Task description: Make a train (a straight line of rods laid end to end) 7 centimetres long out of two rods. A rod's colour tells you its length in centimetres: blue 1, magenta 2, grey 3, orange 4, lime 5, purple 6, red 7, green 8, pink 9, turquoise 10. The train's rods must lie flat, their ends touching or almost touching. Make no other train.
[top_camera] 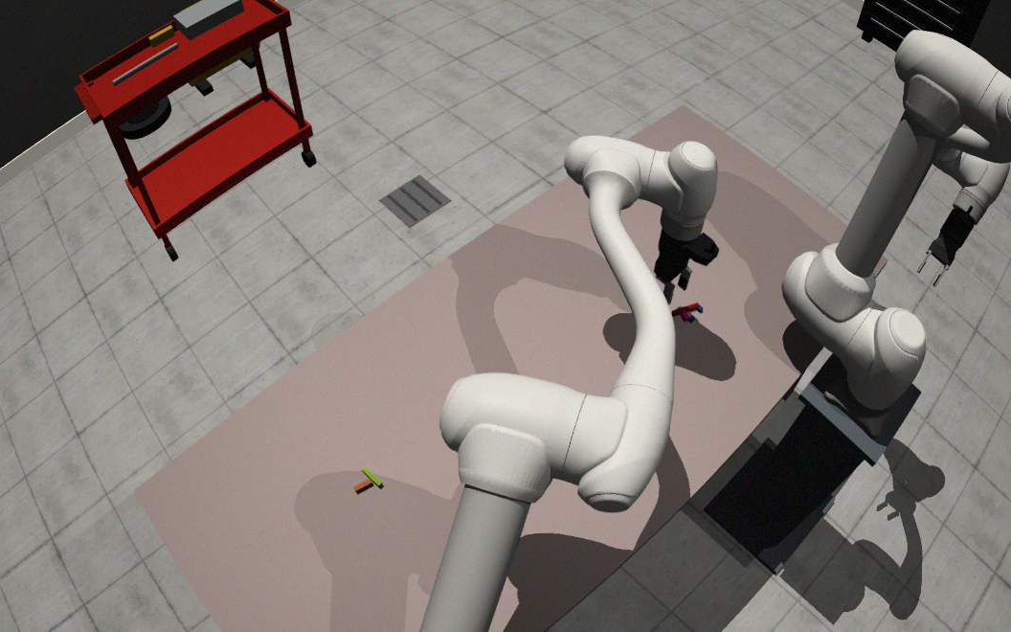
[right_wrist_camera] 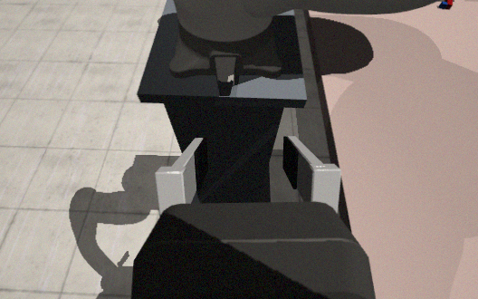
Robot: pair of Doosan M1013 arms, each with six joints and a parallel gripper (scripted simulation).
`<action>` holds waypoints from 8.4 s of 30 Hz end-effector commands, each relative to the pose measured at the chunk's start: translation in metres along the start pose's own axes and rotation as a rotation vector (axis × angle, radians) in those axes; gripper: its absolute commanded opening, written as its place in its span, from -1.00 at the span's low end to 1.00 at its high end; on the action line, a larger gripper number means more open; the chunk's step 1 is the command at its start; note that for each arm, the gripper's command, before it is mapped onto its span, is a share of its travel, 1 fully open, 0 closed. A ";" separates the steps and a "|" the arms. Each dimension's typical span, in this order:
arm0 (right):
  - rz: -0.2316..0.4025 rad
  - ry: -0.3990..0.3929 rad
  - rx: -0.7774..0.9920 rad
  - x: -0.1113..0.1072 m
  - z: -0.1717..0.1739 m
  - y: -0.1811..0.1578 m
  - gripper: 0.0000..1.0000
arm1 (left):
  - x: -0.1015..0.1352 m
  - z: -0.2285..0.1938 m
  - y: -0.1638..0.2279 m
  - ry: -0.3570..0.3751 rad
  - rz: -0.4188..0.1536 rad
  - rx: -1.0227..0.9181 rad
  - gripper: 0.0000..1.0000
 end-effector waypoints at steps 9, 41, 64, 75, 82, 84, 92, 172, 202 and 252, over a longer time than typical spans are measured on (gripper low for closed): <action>0.000 -0.001 0.000 0.000 0.000 0.000 1.00 | -0.002 0.000 0.000 -0.001 -0.002 0.000 1.00; 0.000 -0.001 0.000 0.000 0.000 0.000 1.00 | -0.010 -0.014 0.001 0.000 -0.002 -1.113 1.00; 0.000 -0.001 0.000 0.000 0.000 0.000 1.00 | -0.010 -0.014 0.001 0.000 -0.002 -1.163 0.07; 0.000 -0.001 0.000 0.000 0.000 0.000 1.00 | -0.008 -0.014 0.001 0.000 -0.002 -1.164 0.07; 0.000 -0.001 0.000 0.000 0.000 0.000 1.00 | -0.005 -0.014 0.001 0.000 -0.002 -1.164 0.07; 0.000 -0.001 0.000 0.000 0.000 0.000 1.00 | -0.003 -0.014 0.001 0.000 -0.002 -1.164 0.07; 0.000 -0.001 0.000 0.000 0.000 0.000 1.00 | 0.008 -0.014 0.001 0.000 -0.002 -1.164 0.07; 0.000 -0.001 0.000 0.000 0.000 0.000 1.00 | 0.057 -0.015 0.001 0.000 -0.002 -1.164 0.07; 0.000 -0.001 0.000 0.000 0.000 0.000 1.00 | 0.057 -0.015 0.001 0.000 -0.002 -1.164 0.07; 0.000 -0.001 0.000 0.000 0.000 0.000 1.00 | 0.026 -0.015 0.002 0.000 -0.002 -1.164 -0.52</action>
Point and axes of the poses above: on each arm, the point where the finger pads meet when closed, its own x axis out along the fingers, its own y axis across the jaws, z = x × y, the point moved 10 cm from there along -x, back along the fingers, and after that the axes turned 7 degrees about -x, right-handed, at the moved point
